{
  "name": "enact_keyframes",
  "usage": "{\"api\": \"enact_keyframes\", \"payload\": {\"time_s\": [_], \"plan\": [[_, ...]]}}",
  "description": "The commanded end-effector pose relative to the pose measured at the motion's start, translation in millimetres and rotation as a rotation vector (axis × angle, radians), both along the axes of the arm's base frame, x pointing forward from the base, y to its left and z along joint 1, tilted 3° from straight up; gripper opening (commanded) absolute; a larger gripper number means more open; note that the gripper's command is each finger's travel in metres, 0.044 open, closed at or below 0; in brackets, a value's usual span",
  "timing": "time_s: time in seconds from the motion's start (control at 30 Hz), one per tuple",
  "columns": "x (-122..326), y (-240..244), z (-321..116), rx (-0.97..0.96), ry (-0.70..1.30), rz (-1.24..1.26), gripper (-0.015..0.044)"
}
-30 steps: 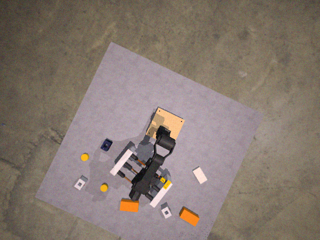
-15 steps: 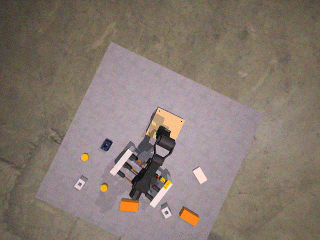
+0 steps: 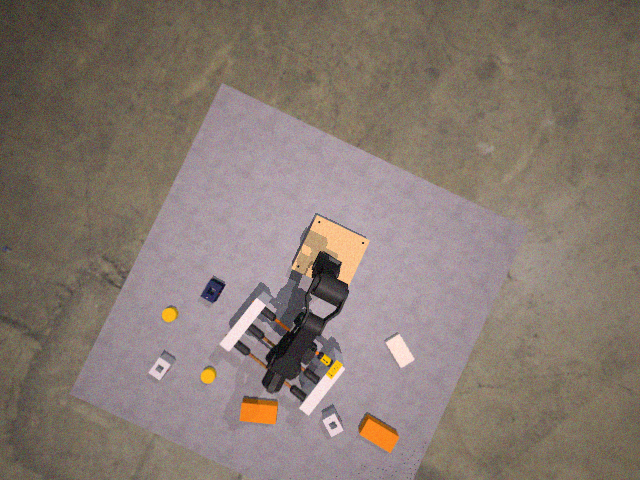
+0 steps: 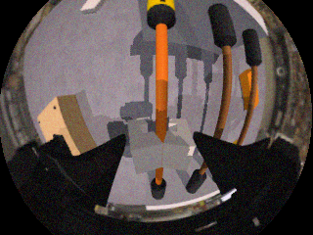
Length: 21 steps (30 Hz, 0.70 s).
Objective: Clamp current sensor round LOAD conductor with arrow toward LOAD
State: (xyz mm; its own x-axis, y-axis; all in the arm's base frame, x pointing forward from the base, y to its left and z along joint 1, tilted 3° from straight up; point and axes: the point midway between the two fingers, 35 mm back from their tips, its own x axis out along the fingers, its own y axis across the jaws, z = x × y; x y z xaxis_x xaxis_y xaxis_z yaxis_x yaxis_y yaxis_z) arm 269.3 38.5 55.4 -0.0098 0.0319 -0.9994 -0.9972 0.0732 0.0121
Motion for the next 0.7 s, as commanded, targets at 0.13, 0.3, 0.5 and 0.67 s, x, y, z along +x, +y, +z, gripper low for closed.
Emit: {"api": "enact_keyframes", "payload": {"time_s": [0.13, 0.3, 0.5, 0.67], "plan": [[-2.4, 0.5, -15.5, 0.001, 0.007, -0.003, 0.044], [-2.9, 0.7, -23.2, 0.001, 0.007, -0.003, 0.044], [-0.9, 0.6, -19.9, 0.0, -0.003, 0.0, 0.042], [-0.9, 0.6, -19.9, 0.0, -0.003, 0.0, 0.0387]]}}
